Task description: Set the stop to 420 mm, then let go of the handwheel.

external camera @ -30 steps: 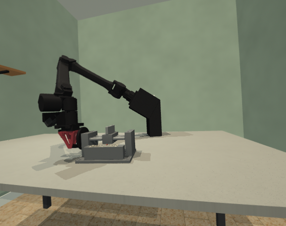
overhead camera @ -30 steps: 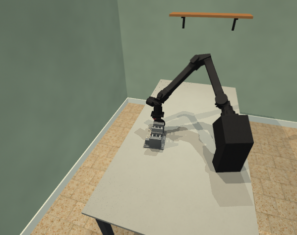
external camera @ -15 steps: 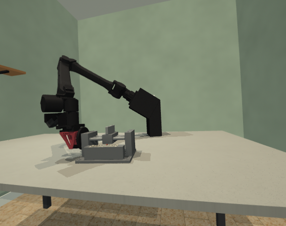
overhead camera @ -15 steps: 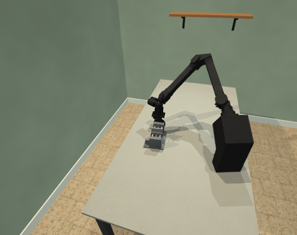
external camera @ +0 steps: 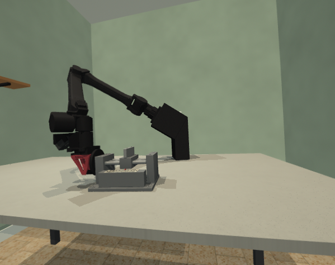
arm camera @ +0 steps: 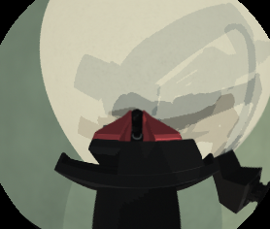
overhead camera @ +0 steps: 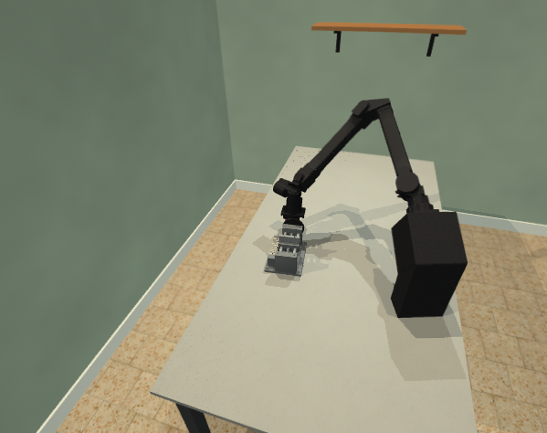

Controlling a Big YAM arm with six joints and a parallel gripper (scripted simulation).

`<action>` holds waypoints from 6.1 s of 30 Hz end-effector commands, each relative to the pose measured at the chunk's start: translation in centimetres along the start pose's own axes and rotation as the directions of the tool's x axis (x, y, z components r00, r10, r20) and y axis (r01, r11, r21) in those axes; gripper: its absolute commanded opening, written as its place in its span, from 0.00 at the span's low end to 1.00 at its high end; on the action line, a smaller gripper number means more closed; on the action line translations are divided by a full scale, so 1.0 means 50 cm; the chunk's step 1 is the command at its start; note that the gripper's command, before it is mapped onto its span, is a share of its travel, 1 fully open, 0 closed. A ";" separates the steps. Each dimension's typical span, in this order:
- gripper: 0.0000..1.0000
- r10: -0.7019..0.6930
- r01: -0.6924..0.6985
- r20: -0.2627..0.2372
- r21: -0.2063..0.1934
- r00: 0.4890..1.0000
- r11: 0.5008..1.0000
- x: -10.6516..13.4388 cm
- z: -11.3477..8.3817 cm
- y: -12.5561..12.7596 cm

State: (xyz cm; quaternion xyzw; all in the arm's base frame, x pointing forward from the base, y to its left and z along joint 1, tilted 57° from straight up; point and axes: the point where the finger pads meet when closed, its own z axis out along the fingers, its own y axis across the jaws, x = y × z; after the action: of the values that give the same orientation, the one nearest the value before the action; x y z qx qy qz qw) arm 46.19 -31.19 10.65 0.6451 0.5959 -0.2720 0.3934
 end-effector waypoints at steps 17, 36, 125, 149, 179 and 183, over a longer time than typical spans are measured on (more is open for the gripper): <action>0.06 0.006 -0.006 0.011 0.028 1.000 1.000 -0.014 0.013 -0.045; 0.06 0.007 -0.007 0.011 0.027 1.000 1.000 -0.015 0.002 -0.067; 0.06 0.021 -0.021 0.010 -0.016 1.000 1.000 -0.019 -0.141 -0.051; 0.06 0.013 -0.013 0.006 -0.011 1.000 1.000 -0.010 -0.175 -0.003; 0.06 -0.003 0.003 -0.002 -0.009 1.000 1.000 0.006 -0.167 0.033; 0.06 -0.002 0.002 -0.002 -0.009 1.000 1.000 0.007 -0.166 0.037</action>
State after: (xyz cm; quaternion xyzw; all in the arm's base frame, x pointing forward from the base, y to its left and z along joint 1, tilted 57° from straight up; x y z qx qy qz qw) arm 44.62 -25.49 14.24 0.6502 0.5922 -0.2857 0.3807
